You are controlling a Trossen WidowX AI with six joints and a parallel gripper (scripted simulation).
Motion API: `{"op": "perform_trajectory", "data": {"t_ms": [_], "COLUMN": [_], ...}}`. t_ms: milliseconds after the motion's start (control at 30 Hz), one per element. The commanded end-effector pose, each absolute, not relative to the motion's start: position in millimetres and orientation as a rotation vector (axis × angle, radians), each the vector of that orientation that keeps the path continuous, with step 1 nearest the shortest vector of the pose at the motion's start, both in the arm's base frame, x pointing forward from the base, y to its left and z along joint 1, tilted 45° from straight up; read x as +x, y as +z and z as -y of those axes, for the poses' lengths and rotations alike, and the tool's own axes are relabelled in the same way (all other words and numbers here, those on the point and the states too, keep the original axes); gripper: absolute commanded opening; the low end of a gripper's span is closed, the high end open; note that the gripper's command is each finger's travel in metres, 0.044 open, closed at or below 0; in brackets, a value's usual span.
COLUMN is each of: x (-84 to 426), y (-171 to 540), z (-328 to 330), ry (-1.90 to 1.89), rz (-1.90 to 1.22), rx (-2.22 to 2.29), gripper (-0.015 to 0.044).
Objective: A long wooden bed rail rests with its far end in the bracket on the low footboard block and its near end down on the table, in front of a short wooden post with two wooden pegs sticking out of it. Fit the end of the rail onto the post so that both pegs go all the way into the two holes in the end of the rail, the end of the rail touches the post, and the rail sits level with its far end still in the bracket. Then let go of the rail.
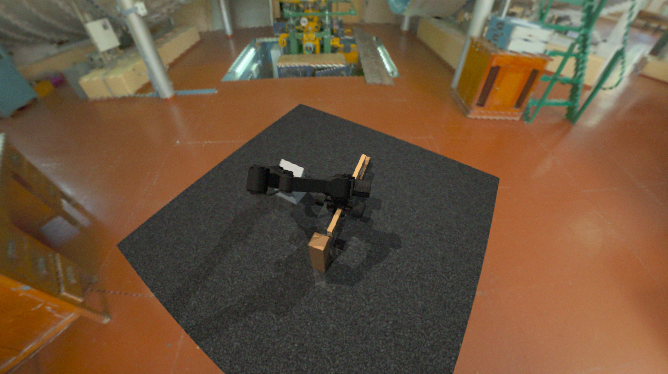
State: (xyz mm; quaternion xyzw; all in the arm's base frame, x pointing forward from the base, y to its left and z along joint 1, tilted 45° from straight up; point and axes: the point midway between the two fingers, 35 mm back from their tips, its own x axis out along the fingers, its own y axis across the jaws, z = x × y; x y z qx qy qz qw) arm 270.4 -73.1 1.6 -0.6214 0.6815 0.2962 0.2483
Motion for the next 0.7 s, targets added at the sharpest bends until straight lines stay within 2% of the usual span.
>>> {"op": "perform_trajectory", "data": {"t_ms": [0,667], "x": [272.6,273.8], "y": [6.6,10.0], "z": [72.6,78.0], "ry": [0.808,0.807], "rz": [-1.845,-1.845], "rx": [-1.699,-1.699], "gripper": [0.0000,0.0000]}}
